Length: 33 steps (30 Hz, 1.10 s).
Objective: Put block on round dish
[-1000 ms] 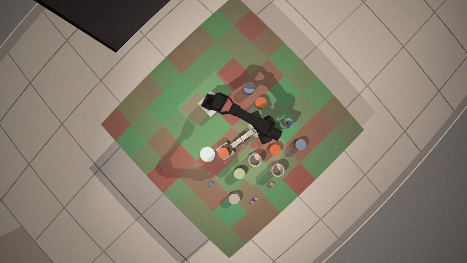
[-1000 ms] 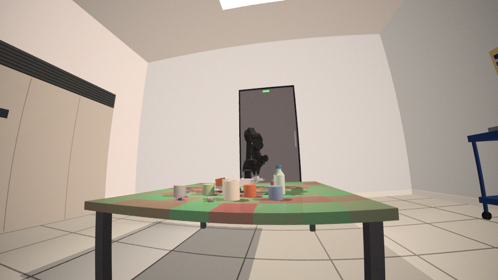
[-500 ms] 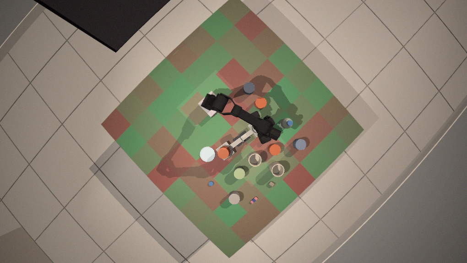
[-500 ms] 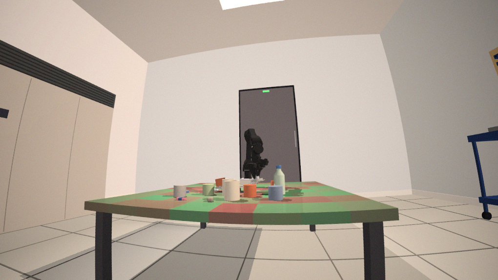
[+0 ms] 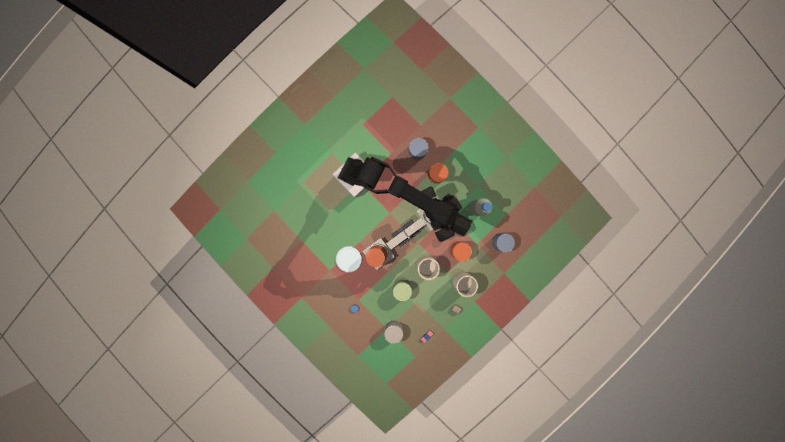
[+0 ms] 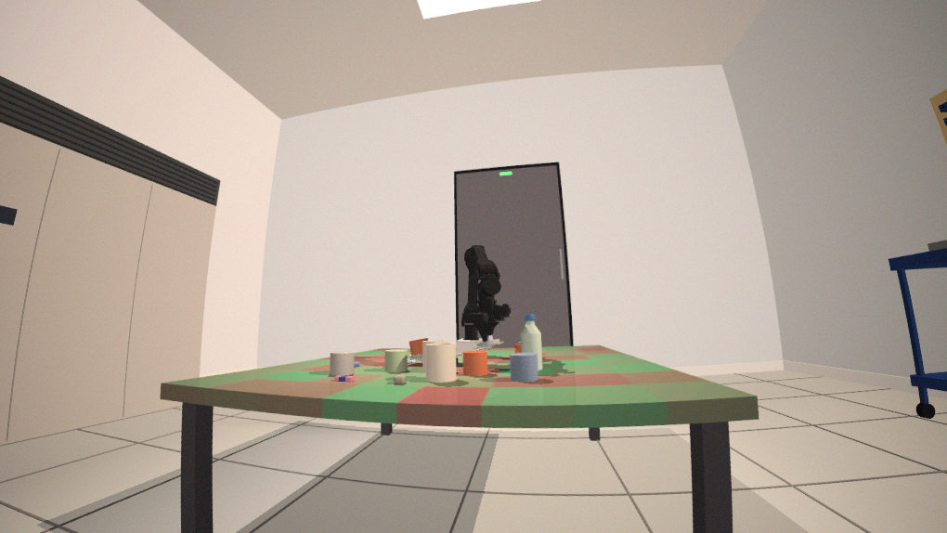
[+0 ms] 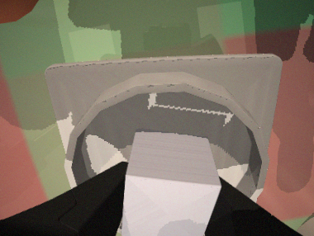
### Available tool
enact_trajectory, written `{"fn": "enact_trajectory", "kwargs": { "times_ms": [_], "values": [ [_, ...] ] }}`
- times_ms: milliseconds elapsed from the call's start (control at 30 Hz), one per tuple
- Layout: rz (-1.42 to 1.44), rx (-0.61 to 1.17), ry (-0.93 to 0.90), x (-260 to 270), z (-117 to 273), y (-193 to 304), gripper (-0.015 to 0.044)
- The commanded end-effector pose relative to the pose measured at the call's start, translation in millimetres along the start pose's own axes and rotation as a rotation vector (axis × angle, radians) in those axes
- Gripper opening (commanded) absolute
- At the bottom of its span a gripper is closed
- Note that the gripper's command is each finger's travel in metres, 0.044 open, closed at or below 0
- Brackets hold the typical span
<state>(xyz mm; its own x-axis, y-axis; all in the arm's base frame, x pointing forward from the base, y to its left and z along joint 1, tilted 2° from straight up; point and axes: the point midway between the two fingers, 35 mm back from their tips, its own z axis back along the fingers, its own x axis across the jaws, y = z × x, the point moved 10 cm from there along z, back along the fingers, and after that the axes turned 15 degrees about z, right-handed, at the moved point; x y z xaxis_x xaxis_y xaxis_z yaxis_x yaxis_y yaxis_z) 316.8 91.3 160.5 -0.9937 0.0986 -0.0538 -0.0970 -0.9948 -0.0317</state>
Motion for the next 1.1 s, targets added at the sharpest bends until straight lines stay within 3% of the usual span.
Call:
{"fn": "enact_trajectory", "kwargs": {
  "times_ms": [0, 100, 600, 833, 1067],
  "values": [
    [0.004, -0.003, 0.0, -0.1, 0.4, -0.3, 0.0056],
    [0.004, -0.003, 0.0, -1.9, 13.0, -1.0, 0.0],
    [0.004, -0.003, 0.0, -0.3, 93.7, -0.1, 0.0],
    [0.005, -0.002, 0.002, -3.6, 92.3, 8.0, 0.0],
    [0.009, 0.005, 0.012, -17.3, 80.7, 50.4, 0.0]
  ]
}}
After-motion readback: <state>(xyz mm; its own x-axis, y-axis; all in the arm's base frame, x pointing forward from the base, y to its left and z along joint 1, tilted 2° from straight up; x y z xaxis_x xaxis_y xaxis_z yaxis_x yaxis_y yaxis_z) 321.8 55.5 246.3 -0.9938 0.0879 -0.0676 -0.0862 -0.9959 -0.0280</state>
